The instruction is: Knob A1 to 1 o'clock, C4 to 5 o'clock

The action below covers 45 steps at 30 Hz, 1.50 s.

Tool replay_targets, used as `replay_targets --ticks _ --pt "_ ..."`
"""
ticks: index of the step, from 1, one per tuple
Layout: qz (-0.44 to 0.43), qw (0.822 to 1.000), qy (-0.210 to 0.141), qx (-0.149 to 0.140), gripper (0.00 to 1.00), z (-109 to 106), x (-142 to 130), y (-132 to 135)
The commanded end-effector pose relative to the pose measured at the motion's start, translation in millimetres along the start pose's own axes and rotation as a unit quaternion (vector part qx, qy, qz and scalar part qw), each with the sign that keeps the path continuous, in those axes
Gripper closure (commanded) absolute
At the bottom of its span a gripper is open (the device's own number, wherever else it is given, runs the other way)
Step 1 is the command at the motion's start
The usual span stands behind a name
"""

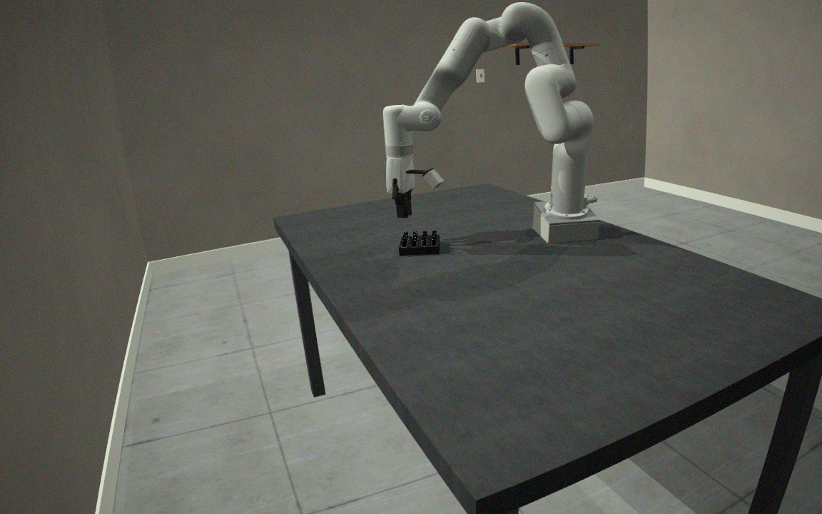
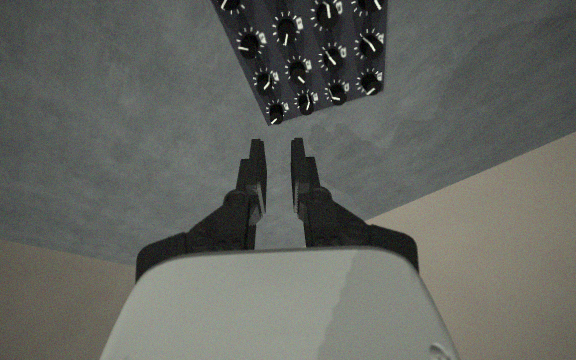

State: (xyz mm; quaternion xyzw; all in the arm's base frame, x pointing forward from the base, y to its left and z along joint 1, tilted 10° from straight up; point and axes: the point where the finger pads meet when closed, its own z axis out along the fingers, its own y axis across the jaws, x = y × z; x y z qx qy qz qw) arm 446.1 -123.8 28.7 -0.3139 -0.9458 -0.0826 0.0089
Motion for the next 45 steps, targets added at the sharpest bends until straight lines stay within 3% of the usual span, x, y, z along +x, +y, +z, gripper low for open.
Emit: replay_targets --ticks 1,45 --pt "0.0 1.0 -0.002 0.0 0.81 -1.4 -1.5 0.3" --pt "0.0 1.0 -0.002 0.0 0.81 8.9 -1.4 0.0"
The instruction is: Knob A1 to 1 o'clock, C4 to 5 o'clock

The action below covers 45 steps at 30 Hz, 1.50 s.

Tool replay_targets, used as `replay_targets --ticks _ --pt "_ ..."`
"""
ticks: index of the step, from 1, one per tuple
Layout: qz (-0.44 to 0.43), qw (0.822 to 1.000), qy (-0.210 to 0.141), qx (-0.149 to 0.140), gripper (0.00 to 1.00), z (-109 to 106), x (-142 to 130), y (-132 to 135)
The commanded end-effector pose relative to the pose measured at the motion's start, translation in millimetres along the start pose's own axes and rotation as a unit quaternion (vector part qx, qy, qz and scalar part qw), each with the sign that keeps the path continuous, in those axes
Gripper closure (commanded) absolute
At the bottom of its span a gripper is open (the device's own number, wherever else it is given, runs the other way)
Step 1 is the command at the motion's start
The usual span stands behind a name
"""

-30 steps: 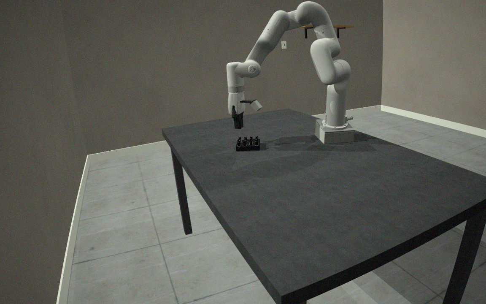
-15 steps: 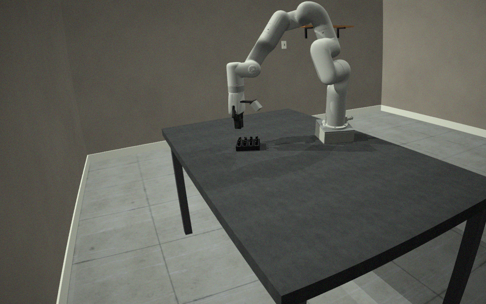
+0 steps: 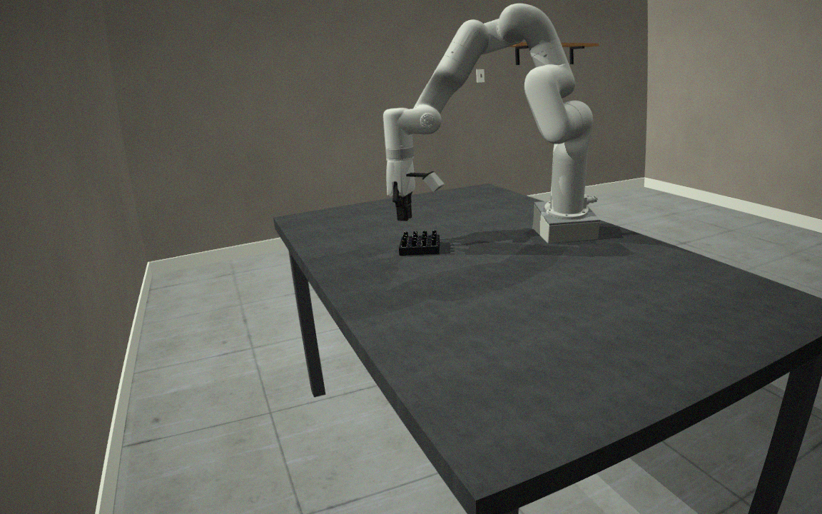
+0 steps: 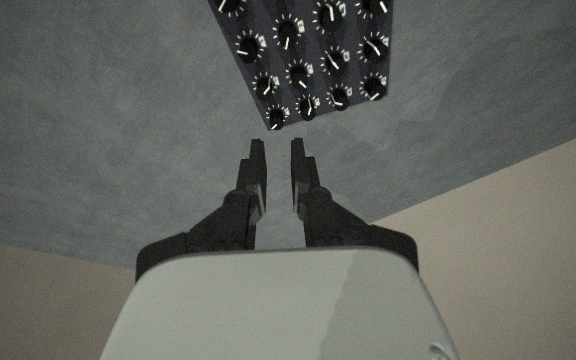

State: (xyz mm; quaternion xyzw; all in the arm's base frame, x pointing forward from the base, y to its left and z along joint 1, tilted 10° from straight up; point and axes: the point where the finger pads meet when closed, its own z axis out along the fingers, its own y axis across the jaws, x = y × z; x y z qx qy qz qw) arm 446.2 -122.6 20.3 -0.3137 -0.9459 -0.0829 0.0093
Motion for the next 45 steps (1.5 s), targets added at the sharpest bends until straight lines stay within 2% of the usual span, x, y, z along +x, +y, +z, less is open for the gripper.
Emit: replay_targets --ticks 1,28,45 --pt "0.0 1.0 -0.002 0.0 0.81 0.4 -1.5 0.3" --pt "0.0 1.0 -0.002 0.0 0.81 28.9 -1.3 -0.4" --pt "0.0 1.0 -0.002 0.0 0.81 33.5 -1.2 -0.5"
